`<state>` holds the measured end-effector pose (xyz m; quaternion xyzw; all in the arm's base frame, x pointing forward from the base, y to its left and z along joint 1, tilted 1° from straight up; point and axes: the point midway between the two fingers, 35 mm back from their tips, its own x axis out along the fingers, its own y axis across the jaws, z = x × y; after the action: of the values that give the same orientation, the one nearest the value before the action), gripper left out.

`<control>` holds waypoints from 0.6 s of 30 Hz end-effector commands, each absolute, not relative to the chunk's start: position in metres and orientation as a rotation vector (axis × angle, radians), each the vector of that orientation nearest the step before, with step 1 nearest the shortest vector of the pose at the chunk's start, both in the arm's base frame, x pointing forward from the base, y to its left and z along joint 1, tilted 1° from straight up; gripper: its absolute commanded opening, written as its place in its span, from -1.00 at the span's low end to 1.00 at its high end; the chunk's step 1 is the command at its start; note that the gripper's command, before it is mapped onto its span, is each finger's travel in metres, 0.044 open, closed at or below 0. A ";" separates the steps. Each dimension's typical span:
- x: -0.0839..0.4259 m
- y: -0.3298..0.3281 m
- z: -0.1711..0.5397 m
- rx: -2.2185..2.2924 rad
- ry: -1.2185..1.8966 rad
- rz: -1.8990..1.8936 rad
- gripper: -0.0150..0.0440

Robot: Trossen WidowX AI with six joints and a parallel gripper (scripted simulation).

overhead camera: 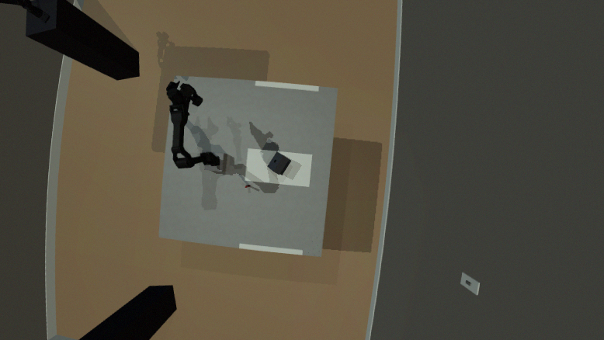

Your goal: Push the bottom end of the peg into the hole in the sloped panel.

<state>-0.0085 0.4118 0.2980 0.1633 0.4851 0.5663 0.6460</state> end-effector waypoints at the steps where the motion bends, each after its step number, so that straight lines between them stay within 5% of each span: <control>1: 0.007 0.410 0.291 0.342 1.083 1.266 1.00; 18: 0.098 0.394 0.271 0.236 0.928 1.106 1.00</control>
<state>0.0821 0.3997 0.2758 0.1167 0.4331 0.5179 0.7284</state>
